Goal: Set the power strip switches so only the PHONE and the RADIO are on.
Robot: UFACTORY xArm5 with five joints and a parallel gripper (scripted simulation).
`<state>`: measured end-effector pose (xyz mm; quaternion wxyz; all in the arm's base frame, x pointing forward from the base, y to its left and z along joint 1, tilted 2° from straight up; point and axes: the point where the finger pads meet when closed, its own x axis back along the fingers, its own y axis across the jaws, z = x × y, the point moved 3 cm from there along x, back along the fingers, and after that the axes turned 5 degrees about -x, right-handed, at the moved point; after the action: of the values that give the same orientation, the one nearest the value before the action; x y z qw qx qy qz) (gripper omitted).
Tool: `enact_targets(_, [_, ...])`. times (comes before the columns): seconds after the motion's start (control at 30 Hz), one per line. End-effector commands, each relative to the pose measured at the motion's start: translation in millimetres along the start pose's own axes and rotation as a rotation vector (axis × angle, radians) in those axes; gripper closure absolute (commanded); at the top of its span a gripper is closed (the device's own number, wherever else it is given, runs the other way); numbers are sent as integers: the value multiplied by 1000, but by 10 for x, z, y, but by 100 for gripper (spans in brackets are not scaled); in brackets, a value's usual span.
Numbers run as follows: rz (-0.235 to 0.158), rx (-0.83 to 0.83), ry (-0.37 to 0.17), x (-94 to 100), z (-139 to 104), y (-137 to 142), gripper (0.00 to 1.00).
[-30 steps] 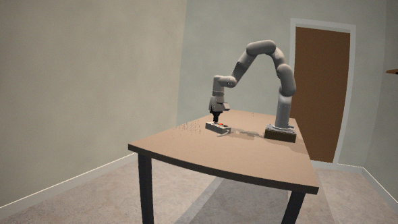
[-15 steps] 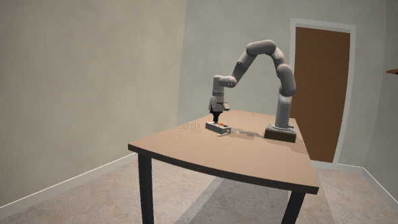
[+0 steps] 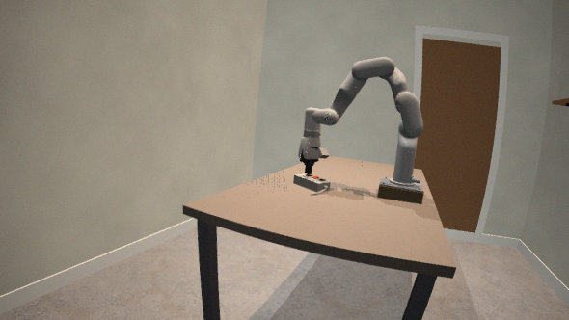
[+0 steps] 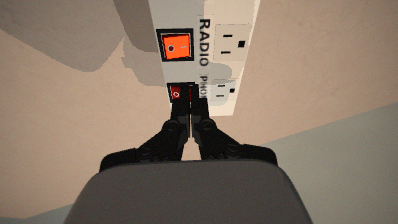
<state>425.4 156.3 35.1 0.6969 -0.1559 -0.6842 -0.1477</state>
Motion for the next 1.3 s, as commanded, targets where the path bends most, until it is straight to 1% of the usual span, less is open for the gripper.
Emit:
enact_targets(0.0, [-3, 0, -3, 12, -9, 9, 100])
enact_targets(1.27, [-3, 0, -3, -74, -2, 14, 100])
